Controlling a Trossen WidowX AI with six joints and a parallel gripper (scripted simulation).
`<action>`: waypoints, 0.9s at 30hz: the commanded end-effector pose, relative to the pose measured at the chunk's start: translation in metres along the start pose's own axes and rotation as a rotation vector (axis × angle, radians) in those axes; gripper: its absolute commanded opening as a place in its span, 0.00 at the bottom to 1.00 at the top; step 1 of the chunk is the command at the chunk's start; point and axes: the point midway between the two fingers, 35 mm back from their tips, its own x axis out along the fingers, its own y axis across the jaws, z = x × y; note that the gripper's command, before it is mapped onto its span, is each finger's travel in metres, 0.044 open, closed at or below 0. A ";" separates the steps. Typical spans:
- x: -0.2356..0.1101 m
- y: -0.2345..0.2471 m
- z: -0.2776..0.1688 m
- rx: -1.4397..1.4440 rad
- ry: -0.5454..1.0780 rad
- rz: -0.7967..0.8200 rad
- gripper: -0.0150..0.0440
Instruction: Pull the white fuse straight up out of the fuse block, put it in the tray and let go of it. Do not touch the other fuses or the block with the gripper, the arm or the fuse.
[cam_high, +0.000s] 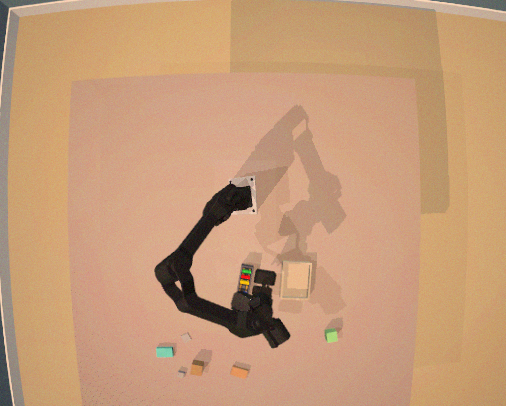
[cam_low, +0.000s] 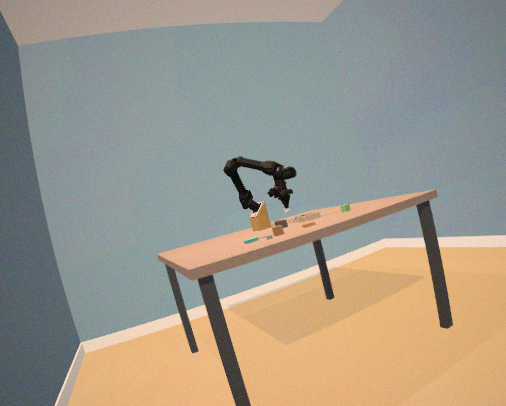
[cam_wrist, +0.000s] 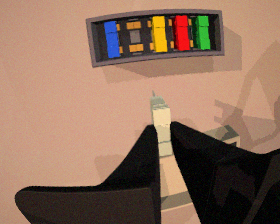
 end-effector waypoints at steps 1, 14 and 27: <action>-0.003 -0.003 -0.026 0.005 0.011 0.003 0.25; -0.002 -0.032 -0.099 0.007 0.008 0.002 0.25; 0.005 -0.046 -0.122 0.009 0.003 0.003 0.25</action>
